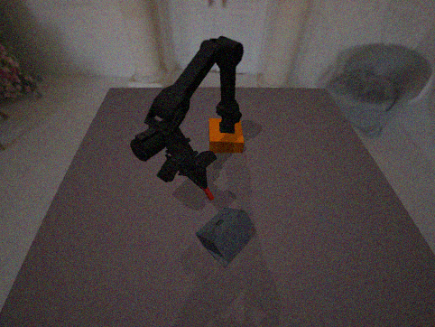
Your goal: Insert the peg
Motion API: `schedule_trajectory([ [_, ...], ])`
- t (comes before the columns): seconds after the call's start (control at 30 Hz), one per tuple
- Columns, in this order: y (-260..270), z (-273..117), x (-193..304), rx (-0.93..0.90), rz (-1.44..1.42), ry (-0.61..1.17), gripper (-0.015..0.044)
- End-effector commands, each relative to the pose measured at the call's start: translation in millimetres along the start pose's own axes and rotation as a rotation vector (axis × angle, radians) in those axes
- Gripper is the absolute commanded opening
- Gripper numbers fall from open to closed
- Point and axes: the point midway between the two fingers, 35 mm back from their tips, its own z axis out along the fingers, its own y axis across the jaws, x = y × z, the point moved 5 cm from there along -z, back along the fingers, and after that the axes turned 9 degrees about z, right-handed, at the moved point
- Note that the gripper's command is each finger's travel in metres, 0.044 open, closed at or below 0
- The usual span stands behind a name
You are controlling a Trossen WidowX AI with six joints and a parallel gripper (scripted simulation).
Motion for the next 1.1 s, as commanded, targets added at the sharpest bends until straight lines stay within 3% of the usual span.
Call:
schedule_trajectory([
  [0.0,-3.5,-4.3,-5.1,-0.021,0.024,-0.011,0.0],
  [1.07,-5.3,40.1,-13.9,-0.052,0.051,-0.03,0.0],
])
